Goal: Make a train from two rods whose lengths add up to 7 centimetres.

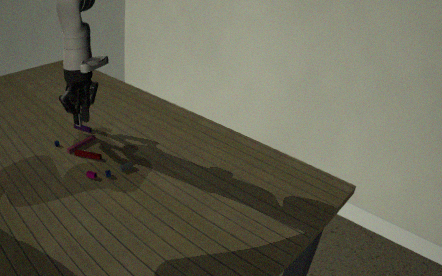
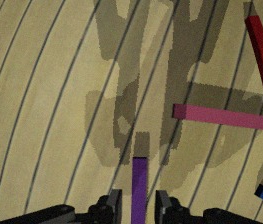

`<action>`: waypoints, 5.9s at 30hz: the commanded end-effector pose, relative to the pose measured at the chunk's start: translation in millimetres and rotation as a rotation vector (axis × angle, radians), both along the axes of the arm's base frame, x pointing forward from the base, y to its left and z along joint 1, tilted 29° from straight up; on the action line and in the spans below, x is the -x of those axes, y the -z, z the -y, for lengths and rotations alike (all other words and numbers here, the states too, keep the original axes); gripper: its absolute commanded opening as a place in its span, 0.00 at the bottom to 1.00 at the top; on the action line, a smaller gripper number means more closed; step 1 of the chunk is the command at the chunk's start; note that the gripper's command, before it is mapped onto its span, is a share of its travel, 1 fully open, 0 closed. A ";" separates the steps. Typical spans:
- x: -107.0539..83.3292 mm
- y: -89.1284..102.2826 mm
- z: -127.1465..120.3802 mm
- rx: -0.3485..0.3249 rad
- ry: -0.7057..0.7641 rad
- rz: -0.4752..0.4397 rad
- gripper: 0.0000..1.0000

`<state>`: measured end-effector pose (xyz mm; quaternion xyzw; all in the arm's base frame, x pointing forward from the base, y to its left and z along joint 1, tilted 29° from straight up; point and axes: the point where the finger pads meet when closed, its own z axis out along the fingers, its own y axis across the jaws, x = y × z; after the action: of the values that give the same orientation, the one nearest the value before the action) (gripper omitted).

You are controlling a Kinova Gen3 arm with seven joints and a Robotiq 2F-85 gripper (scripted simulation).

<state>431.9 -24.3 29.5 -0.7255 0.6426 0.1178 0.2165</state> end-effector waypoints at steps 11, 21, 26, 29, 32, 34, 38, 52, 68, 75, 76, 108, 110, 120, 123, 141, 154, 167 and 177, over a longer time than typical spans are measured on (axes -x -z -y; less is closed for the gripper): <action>-0.4 -0.6 0.6 0.001 0.001 0.001 0.24; -0.4 -0.6 0.6 0.001 0.001 0.001 0.24; -0.4 -0.6 0.6 0.001 0.001 0.001 0.24; -0.4 -0.6 0.6 0.001 0.001 0.001 0.24; -0.4 -0.5 0.6 0.001 0.001 0.001 0.24; -0.4 -0.3 0.5 0.001 0.001 0.001 0.24; -0.5 0.3 0.2 0.001 0.001 0.001 0.24; -1.9 11.1 -5.6 0.001 0.001 0.001 0.24; -2.2 14.2 -7.2 0.001 0.001 0.001 0.24; -2.2 14.2 -7.2 0.001 0.001 0.001 0.24; -2.2 14.2 -7.2 0.001 0.001 0.001 0.24; -2.2 14.2 -7.2 0.001 0.001 0.001 0.05; -2.2 14.2 -7.2 0.001 0.001 0.001 0.05; -2.2 14.2 -7.2 0.001 0.001 0.001 0.05; -2.2 14.2 -7.2 0.001 0.001 0.001 0.05; -0.7 1.6 -0.6 0.001 0.001 0.001 0.05; 8.3 -70.4 37.6 0.001 0.001 0.001 0.05; 8.9 -73.7 39.3 0.000 0.002 0.001 0.05; 67.8 -74.0 26.0 -0.034 0.289 -0.151 0.05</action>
<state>382.1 -58.9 99.0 -0.6340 0.7342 0.1420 0.1968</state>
